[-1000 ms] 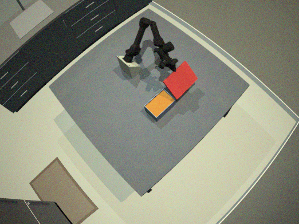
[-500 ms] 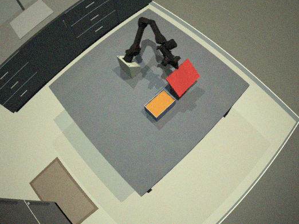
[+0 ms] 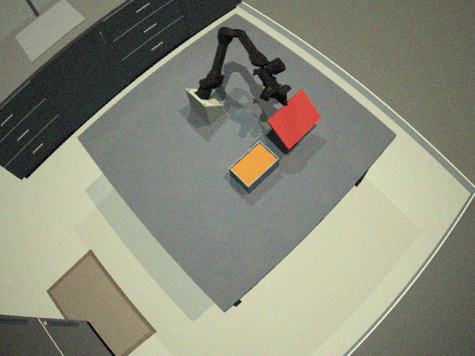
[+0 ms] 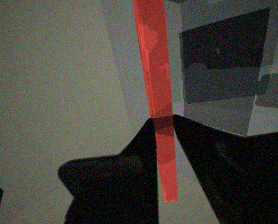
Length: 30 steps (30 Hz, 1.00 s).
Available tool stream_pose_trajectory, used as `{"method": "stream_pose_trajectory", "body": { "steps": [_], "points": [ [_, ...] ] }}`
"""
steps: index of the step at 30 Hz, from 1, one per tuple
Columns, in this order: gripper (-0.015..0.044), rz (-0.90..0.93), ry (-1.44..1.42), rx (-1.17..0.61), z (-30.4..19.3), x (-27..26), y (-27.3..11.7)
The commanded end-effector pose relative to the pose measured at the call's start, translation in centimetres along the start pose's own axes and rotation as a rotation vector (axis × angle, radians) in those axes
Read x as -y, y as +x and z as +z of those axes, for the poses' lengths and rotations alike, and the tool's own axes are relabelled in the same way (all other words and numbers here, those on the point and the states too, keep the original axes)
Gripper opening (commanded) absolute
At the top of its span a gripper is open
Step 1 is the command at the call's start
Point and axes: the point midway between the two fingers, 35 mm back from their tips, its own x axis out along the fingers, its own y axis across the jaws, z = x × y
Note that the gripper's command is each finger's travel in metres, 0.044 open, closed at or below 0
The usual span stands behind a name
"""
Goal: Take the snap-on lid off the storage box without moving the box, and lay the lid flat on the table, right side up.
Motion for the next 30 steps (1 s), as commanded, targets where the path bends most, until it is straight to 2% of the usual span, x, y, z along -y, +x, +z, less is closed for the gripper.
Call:
{"method": "stream_pose_trajectory", "body": {
  "steps": [1, 30],
  "points": [
    [0.0000, 0.018, -0.005, -0.001, -1.0, -0.3, -0.4],
    [0.0000, 0.019, -0.004, -0.004, -6.9, 0.0, -0.9]
  ]
}}
